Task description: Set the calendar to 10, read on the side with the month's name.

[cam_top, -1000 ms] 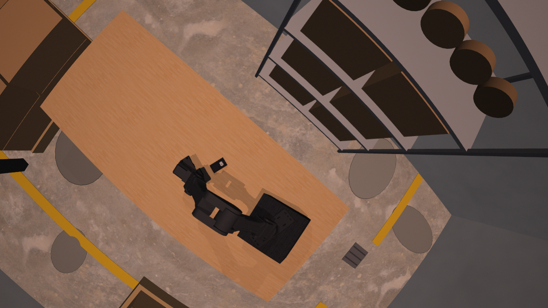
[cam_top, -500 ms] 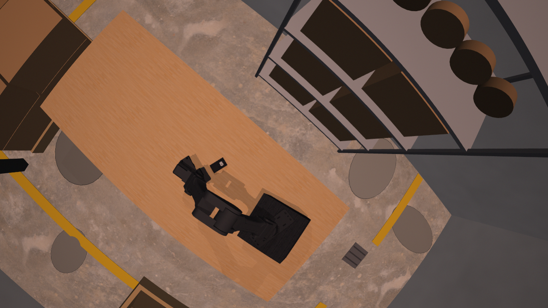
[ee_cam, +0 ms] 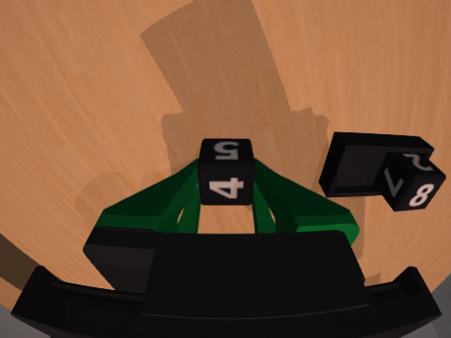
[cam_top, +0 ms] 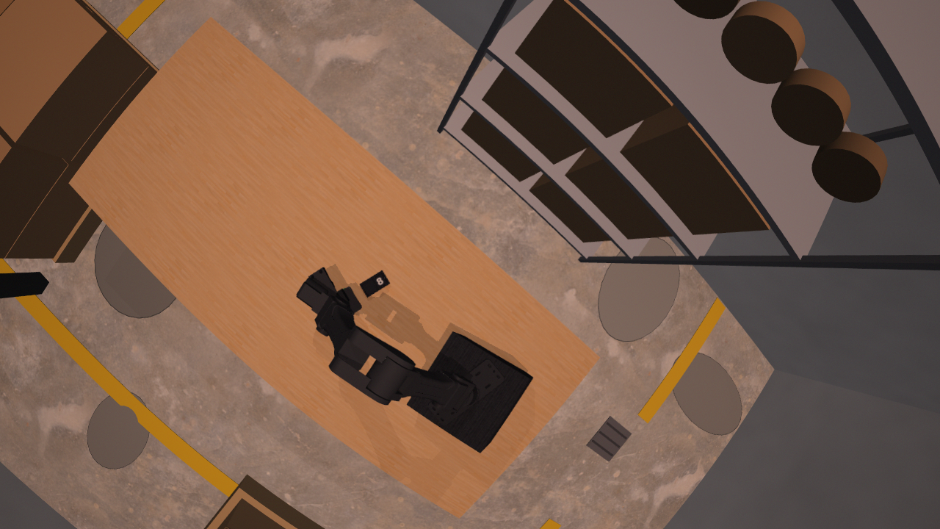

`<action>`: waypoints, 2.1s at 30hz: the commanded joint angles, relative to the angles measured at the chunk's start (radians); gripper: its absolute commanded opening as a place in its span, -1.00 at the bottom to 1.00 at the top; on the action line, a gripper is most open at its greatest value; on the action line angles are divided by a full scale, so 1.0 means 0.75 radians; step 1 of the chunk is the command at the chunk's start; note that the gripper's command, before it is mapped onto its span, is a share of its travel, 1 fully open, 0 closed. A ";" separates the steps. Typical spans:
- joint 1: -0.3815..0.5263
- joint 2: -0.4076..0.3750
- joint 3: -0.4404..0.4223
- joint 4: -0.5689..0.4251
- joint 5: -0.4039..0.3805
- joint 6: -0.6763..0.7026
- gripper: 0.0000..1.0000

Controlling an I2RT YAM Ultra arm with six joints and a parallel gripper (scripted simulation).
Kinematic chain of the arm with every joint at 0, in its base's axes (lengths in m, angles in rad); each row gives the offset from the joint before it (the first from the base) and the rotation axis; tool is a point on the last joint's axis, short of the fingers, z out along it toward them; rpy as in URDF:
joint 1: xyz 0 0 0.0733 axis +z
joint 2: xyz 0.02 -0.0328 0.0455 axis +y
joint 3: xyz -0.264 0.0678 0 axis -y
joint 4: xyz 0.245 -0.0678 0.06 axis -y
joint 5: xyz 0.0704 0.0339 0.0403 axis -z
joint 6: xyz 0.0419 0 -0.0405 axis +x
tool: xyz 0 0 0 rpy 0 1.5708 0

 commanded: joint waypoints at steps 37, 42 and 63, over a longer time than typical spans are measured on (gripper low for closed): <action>0.000 -0.007 0.002 0.011 0.000 -0.001 -0.41; 0.000 -0.007 0.002 0.011 0.000 -0.001 -0.34; 0.000 -0.008 0.002 0.011 0.000 -0.001 -0.11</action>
